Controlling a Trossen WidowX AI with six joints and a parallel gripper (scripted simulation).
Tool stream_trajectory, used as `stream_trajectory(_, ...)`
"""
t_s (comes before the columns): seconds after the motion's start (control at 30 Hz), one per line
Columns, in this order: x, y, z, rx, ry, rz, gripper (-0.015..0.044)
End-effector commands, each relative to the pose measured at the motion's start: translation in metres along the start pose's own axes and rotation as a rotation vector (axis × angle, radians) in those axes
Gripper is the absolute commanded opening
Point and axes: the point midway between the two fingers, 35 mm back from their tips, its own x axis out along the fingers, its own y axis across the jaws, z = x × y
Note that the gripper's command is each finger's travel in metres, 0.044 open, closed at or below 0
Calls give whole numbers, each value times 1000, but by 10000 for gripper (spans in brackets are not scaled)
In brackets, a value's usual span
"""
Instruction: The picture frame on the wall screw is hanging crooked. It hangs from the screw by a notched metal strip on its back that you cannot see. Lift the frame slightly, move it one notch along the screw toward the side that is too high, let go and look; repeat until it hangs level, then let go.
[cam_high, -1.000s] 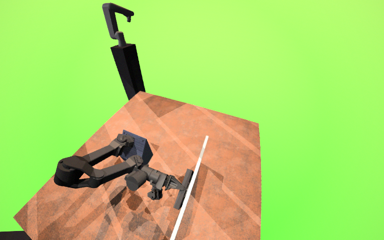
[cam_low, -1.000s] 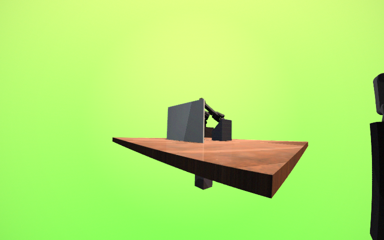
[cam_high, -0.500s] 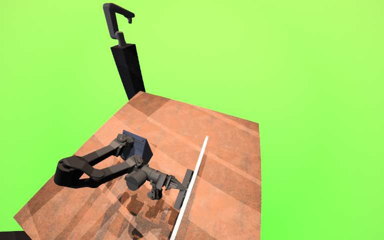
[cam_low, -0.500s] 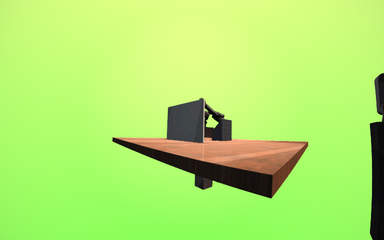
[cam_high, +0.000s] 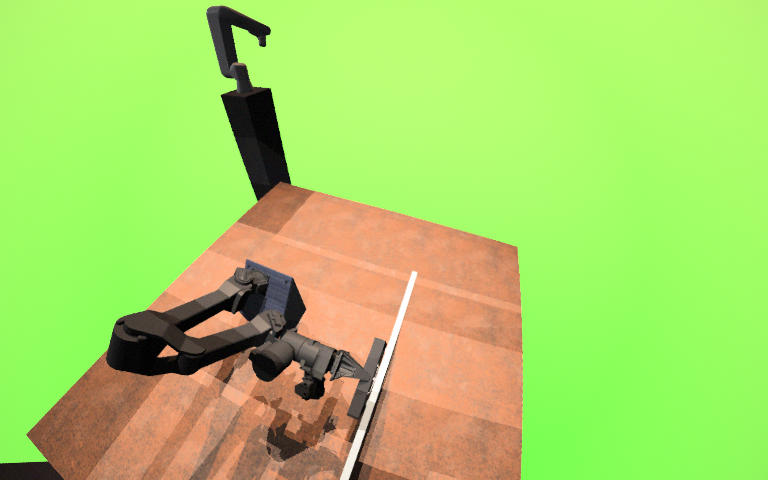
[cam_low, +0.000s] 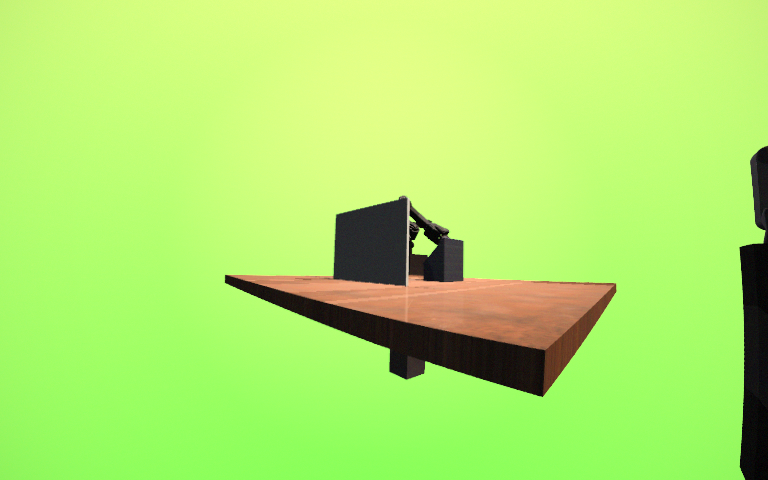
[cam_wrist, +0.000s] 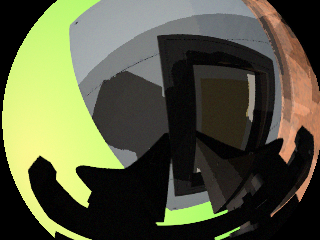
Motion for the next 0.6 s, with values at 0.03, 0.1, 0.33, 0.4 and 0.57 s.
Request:
stream_trajectory(0.03, 0, 3, 0, -4, 1, 4, 0)
stream_trajectory(0.1, 0, 3, 0, -4, 1, 4, 0)
stream_trajectory(0.33, 0, 4, 0, -4, 1, 4, 0)
stream_trajectory(0.4, 0, 4, 0, -4, 1, 4, 0)
stream_trajectory(0.57, 0, 5, 0, -4, 1, 4, 0)
